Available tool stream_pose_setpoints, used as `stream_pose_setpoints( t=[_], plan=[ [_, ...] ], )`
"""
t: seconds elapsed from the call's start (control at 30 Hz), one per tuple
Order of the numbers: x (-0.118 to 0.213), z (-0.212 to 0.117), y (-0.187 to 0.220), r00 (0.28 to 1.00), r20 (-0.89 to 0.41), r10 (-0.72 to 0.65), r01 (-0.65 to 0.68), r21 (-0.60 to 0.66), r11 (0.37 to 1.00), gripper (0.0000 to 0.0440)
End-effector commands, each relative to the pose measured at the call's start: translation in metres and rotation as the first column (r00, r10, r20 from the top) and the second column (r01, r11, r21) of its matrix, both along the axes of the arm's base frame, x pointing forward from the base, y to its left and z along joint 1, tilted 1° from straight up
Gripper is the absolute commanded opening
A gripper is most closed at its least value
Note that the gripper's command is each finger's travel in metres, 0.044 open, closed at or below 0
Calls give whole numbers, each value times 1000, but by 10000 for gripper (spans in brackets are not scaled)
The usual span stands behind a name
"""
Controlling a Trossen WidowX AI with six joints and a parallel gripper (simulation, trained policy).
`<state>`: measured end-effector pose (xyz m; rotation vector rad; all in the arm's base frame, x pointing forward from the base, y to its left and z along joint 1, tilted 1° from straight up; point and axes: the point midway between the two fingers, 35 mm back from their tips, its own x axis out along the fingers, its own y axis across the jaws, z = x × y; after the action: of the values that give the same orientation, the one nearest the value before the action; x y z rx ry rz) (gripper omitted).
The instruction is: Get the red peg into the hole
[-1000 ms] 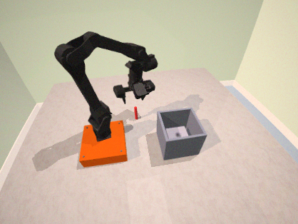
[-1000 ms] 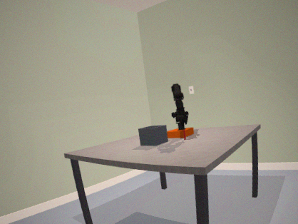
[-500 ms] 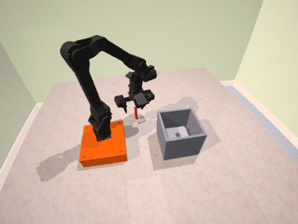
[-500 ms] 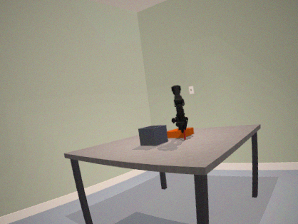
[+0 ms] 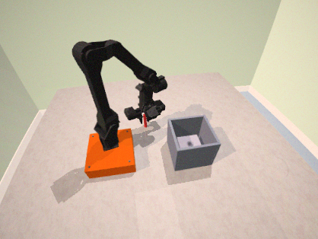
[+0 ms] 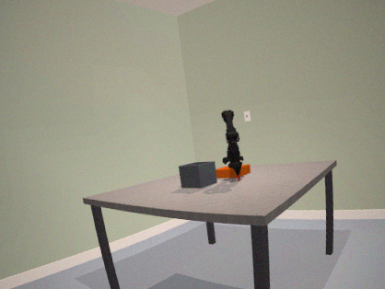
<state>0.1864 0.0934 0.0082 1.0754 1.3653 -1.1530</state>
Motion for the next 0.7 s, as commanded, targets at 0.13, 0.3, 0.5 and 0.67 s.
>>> stream_pose_setpoints(
  t=[0.13,0.3,0.5,0.67],
  plan=[
    [6,-5,5,999,15,38,-39,23,999,2],
    [12,6,4,998,54,17,-19,40,999,0],
    [19,23,4,995,104,-6,0,67,998,0],
    [27,40,3,988,151,-16,2,90,996,0]
  ],
)
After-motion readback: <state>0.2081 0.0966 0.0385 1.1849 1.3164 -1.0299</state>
